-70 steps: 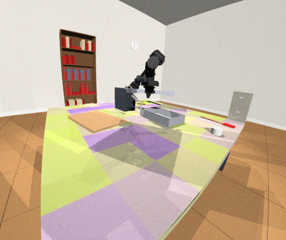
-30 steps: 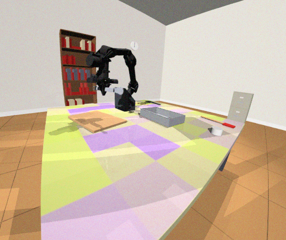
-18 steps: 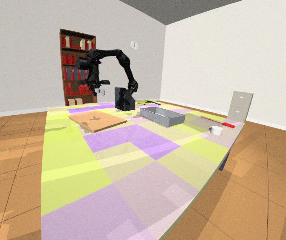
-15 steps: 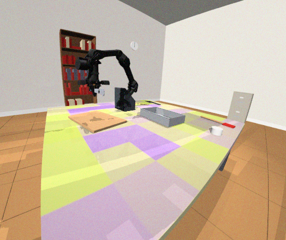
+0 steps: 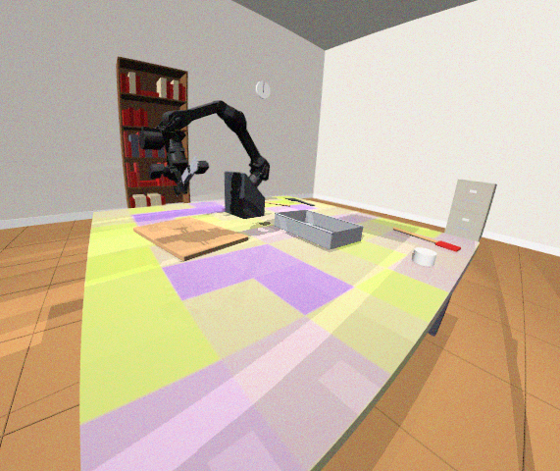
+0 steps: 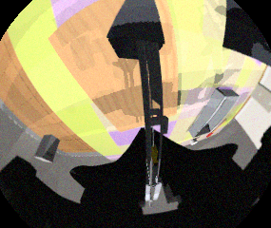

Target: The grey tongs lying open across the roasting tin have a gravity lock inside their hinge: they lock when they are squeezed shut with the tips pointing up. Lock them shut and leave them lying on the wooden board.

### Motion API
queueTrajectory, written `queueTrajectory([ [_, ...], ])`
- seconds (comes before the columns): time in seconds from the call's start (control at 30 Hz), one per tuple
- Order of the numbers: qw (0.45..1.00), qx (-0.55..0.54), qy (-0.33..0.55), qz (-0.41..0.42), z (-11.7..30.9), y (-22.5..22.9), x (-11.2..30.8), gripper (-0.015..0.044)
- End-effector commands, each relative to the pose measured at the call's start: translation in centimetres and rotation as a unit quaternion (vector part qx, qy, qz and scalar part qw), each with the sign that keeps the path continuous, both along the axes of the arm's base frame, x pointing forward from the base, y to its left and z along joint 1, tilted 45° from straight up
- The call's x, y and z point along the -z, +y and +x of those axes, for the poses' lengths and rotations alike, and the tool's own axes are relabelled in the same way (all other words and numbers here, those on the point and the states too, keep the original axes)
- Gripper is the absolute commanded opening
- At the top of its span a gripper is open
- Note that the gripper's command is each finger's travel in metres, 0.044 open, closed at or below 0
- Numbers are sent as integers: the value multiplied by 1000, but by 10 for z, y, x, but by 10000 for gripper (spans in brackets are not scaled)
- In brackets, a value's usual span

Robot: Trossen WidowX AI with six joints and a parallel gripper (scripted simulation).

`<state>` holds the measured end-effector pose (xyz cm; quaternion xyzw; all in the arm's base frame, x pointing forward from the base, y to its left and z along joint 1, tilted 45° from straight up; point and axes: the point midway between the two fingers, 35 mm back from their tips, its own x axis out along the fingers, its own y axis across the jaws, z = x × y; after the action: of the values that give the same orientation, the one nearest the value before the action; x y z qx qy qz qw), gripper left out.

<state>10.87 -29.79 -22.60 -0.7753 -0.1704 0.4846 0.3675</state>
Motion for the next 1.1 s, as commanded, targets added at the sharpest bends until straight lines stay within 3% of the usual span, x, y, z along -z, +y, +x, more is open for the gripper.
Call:
queueTrajectory([
  [0.0,995,71,-73,-7,-4,2,2,-150],
  [0.43,926,274,-249,-73,-27,-3,-9,-150],
  [1.07,925,276,-251,-74,-28,-3,-10,-150],
])
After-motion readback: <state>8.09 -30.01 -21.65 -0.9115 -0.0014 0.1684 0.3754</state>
